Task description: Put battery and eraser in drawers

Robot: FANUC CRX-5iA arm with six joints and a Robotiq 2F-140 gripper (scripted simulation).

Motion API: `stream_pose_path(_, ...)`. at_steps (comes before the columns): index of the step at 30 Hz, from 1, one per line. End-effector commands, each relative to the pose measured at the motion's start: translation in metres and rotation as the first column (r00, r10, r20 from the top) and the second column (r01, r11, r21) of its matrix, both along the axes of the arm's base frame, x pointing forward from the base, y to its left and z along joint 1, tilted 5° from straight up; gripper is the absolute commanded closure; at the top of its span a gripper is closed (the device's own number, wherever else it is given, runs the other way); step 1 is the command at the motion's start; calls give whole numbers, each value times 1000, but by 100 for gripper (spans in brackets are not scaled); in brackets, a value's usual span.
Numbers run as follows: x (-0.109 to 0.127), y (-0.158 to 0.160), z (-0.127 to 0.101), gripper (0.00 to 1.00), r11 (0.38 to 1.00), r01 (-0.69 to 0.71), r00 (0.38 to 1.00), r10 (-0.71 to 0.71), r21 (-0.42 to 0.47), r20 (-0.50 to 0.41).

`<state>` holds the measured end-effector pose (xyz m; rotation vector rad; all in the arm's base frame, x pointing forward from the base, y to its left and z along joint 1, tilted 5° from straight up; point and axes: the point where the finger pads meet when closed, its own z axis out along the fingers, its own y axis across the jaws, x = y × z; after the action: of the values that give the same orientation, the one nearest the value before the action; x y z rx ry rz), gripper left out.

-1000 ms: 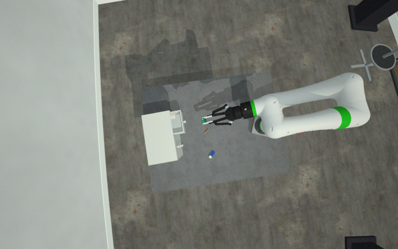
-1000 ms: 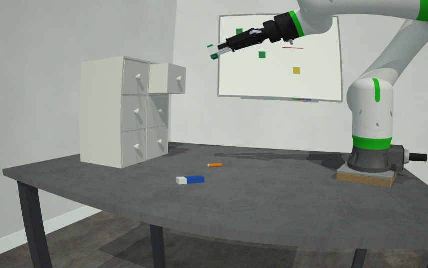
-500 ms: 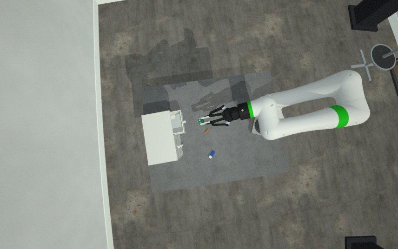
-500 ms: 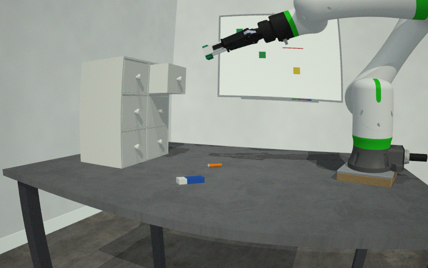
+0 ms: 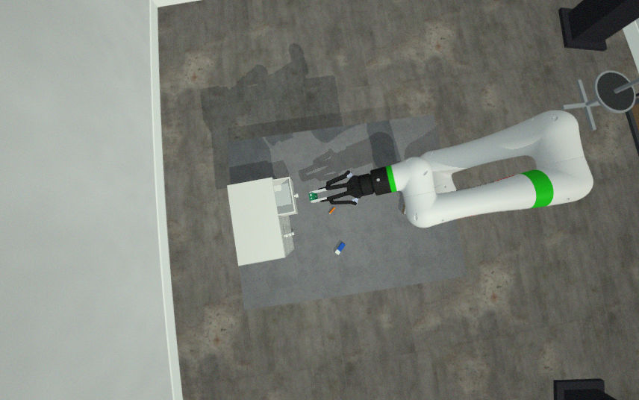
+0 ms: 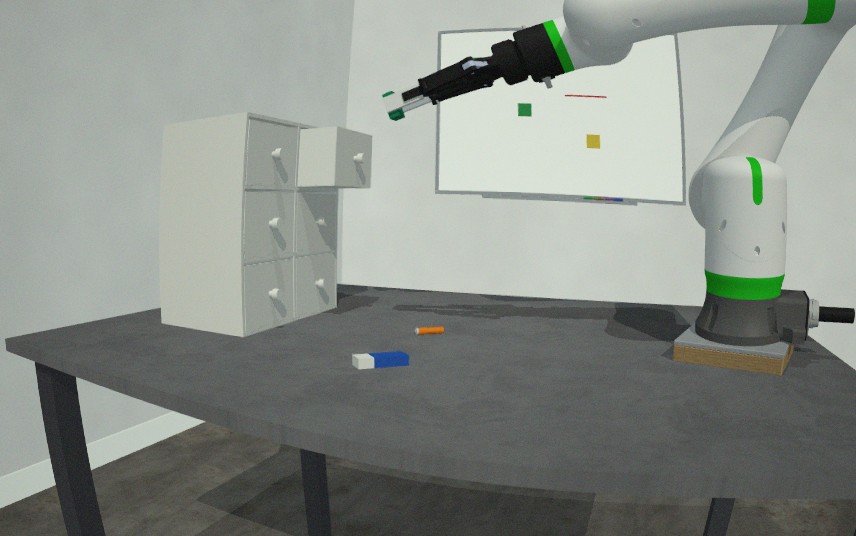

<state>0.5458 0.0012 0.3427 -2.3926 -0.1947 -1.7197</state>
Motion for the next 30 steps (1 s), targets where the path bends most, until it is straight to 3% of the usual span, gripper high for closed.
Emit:
stream_pose_path(1, 13, 3, 1, 86, 1000, 2, 1000, -2, -1, 1)
stream_pose_path(22, 85, 20, 3, 86, 1000, 2, 1000, -2, -1, 1)
stream_pose_path(30, 101, 23, 4, 86, 1000, 2, 1000, -2, -1, 1)
